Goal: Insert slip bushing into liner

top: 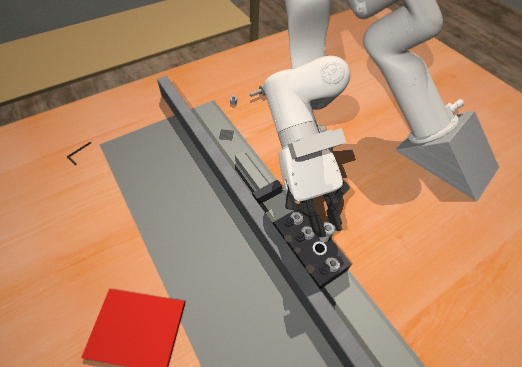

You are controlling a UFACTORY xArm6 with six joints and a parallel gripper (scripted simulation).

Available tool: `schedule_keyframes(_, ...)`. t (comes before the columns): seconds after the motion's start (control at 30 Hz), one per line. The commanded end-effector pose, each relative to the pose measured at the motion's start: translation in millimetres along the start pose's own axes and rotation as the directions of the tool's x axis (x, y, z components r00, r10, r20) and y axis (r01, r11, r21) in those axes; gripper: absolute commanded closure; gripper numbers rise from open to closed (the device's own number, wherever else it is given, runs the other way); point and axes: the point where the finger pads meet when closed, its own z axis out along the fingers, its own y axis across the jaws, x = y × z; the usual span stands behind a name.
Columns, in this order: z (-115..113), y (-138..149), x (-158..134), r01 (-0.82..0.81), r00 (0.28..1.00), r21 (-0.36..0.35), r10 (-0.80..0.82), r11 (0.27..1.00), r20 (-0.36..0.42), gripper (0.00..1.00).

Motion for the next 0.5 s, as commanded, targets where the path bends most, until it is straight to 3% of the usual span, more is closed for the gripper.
schedule_keyframes(0.0,2.7,1.3,-2.1,0.001,1.000,-0.002,-0.001,1.000,-0.001,0.74)
schedule_keyframes(0.47,10.5,1.2,-15.0,0.001,1.000,-0.002,-0.001,1.000,-0.001,0.74)
